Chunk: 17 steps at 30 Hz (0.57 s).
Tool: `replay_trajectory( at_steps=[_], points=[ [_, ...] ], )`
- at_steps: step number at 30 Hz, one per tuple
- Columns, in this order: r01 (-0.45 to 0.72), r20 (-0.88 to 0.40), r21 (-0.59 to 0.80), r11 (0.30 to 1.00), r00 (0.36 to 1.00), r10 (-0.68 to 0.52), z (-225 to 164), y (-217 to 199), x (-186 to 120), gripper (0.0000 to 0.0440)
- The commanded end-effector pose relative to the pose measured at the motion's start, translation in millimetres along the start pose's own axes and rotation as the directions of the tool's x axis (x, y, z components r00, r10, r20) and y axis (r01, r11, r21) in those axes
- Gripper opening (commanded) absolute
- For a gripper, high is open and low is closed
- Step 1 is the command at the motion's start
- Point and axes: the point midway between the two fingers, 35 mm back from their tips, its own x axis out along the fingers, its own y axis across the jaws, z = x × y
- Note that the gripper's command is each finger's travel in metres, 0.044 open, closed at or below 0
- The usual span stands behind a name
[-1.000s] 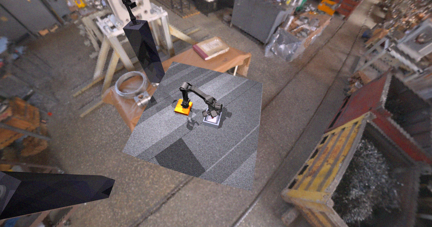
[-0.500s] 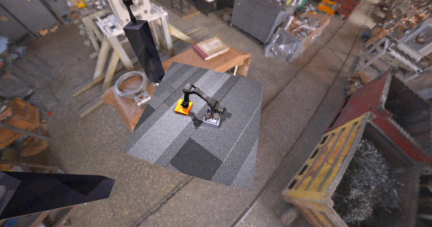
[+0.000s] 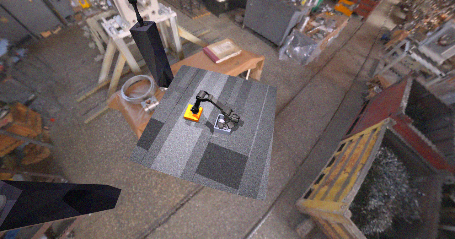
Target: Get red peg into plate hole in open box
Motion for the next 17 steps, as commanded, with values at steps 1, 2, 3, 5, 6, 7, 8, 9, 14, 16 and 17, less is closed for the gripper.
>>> replay_trajectory(
  at_steps=[1,2,3,5,6,7,8,9,14,16,17],
  points=[
    [-0.001,-0.007,-0.004,1.000,1.000,0.001,7,0,1,0.0128],
    [0.000,-0.010,-0.004,1.000,1.000,0.000,9,0,1,0.0126],
    [0.000,-0.011,-0.004,1.000,1.000,0.000,12,0,1,0.0123],
    [0.003,-0.014,-0.004,1.000,1.000,-0.003,16,-1,2,0.0119],
    [0.005,-0.016,-0.004,1.000,1.000,-0.005,18,-2,2,0.0116],
    [0.005,-0.015,-0.004,1.000,1.000,-0.005,21,-2,2,0.0114],
    [0.005,-0.014,-0.004,1.000,1.000,-0.005,24,-3,2,0.0112],
    [0.006,-0.015,-0.003,1.000,1.000,-0.006,26,-3,2,0.0110],
    [0.004,-0.011,0.001,1.000,1.000,-0.004,40,-6,2,0.0099],
    [0.010,-0.018,0.002,1.000,1.000,-0.010,43,-9,3,0.0097],
    [0.012,-0.021,0.004,1.000,1.000,-0.012,44,-10,4,0.0094]
  ],
)
